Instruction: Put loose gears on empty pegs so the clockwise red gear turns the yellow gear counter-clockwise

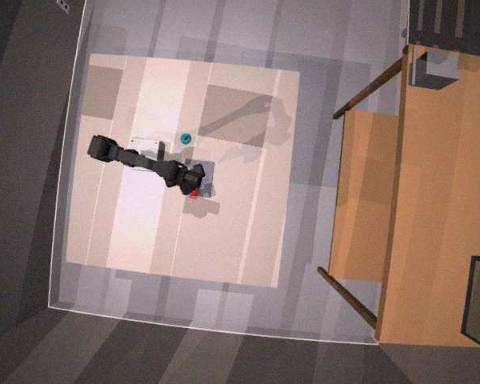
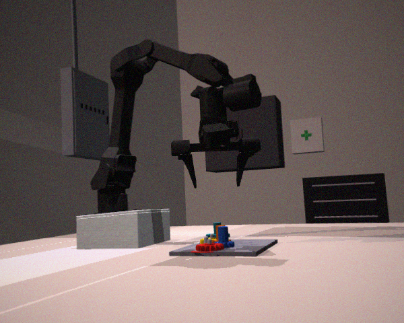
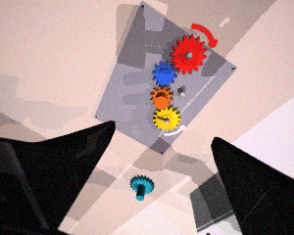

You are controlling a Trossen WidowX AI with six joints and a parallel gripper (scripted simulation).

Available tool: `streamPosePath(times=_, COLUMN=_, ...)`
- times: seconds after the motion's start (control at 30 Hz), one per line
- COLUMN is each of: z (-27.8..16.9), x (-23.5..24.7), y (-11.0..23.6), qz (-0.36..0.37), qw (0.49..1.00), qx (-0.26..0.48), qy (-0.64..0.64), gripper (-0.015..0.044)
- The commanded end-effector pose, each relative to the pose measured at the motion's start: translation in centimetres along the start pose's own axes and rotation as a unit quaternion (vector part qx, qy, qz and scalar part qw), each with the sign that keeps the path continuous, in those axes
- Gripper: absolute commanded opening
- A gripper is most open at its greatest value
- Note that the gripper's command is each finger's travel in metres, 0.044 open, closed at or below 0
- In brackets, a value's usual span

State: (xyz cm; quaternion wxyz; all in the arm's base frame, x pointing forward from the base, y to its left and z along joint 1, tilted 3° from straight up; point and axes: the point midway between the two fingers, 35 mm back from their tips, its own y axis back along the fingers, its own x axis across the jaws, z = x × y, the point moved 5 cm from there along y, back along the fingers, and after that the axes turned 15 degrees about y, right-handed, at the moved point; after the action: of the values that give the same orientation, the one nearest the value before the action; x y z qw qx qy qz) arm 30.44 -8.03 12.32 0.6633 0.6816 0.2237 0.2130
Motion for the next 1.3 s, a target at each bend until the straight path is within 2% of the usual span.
streamPosePath(times=0.0, z=0.0, x=0.0, y=0.1, qz=0.001, qw=1.0, qx=-0.001, qy=-0.001, gripper=0.044)
streamPosePath(times=1.07, z=0.0, x=0.0, y=0.1, qz=0.001, qw=1.0, qx=-0.001, qy=-0.001, gripper=0.044)
streamPosePath(times=1.13, z=-0.6, x=0.8, y=0.3, qz=0.002, qw=1.0, qx=-0.003, qy=0.002, gripper=0.044)
streamPosePath(times=1.27, z=-4.9, x=4.9, y=1.3, qz=0.007, qw=1.0, qx=-0.01, qy=0.015, gripper=0.044)
